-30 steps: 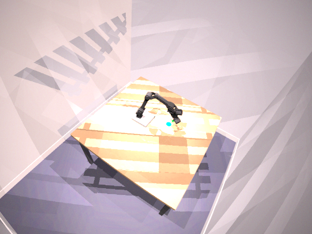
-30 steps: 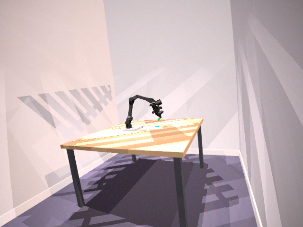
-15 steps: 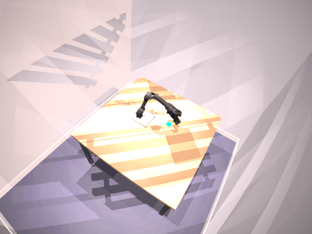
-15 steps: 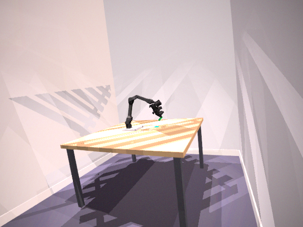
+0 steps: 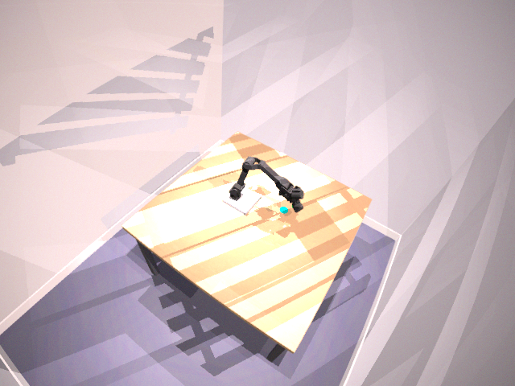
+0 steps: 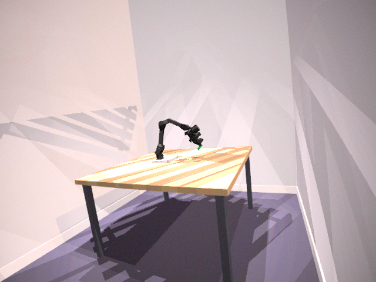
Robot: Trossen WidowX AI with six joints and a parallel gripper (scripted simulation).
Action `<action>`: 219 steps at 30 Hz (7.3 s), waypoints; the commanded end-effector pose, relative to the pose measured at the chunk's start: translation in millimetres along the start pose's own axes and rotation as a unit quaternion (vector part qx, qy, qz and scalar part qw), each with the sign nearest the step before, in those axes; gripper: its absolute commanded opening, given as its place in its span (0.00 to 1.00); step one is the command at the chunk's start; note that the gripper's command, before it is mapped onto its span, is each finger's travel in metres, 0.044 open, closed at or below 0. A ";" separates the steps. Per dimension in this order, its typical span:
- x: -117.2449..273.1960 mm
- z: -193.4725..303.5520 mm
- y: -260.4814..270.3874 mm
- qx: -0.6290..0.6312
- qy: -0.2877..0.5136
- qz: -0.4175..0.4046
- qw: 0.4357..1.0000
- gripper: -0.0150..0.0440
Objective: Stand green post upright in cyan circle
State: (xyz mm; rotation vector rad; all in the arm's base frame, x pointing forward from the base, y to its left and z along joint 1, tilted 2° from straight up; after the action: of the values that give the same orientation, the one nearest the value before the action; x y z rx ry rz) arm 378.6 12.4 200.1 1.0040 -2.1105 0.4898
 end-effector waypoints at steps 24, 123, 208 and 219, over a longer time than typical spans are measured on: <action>2.1 18.7 -3.6 -0.009 -0.089 0.005 0.996 0.29; 29.9 93.9 21.9 0.056 -0.345 -0.014 0.937 0.29; -46.4 181.0 41.7 0.086 -0.377 -0.021 0.922 0.29; -46.4 181.0 41.7 0.086 -0.377 -0.021 0.922 0.69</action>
State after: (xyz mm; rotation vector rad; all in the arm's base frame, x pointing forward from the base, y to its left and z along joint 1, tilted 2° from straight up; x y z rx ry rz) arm 283.1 -47.2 45.5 1.5204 -2.7390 0.2910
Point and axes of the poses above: the point midway between the two fingers, 35 mm back from their tips, its own x axis back along the fingers, its own y axis across the jaws, z = x × y, the point moved 10 cm from there along x, back along the fingers, and after that the axes turned 9 degrees about x, right-handed, at the moved point
